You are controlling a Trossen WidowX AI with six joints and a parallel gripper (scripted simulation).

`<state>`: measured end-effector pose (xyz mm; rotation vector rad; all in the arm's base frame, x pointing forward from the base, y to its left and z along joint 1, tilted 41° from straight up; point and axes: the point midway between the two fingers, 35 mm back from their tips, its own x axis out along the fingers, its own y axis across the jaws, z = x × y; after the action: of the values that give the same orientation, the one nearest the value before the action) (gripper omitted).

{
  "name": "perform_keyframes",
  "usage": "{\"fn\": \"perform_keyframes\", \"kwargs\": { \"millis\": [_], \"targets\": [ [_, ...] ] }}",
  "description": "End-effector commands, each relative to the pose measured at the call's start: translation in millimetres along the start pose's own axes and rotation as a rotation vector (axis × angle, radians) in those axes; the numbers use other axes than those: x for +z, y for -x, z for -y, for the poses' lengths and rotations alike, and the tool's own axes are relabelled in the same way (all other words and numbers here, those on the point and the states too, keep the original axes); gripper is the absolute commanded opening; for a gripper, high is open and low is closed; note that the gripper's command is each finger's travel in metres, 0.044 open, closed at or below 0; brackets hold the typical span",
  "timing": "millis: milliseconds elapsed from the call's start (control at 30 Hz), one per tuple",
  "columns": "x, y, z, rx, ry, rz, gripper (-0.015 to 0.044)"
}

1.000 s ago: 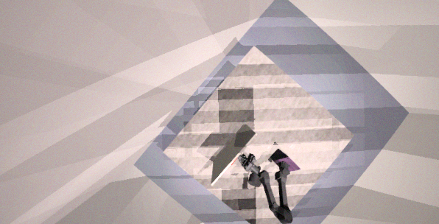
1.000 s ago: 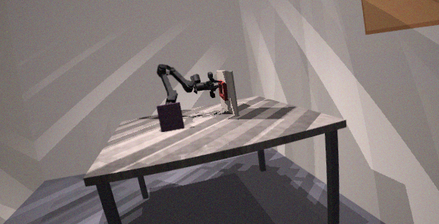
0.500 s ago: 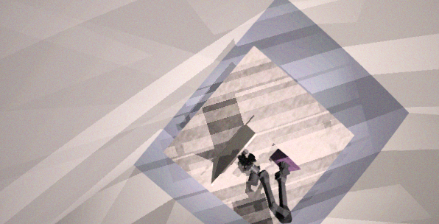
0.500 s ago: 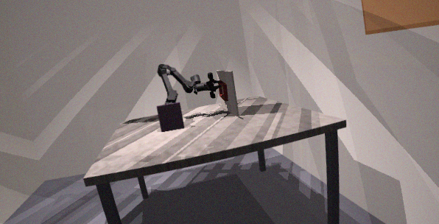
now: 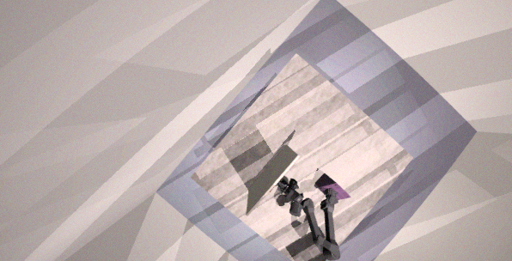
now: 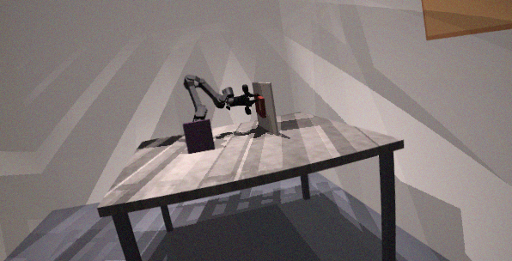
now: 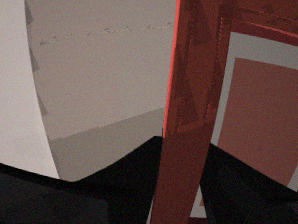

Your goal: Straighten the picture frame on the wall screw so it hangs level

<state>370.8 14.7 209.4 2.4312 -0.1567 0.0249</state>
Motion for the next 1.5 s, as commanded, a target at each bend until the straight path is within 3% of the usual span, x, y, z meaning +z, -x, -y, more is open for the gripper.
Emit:
{"fn": "perform_keyframes", "kwargs": {
  "millis": [0,900,1233,1467],
  "targets": [
    [0,0,1,0.0,0.005,0.0,0.0],
    [0,0,-2,0.0,0.168,0.001,0.0],
    [0,0,-2,0.004,0.148,0.002,0.026],
    [-6,22,-2,0.003,0.116,0.003,0.026]
  ]
}}
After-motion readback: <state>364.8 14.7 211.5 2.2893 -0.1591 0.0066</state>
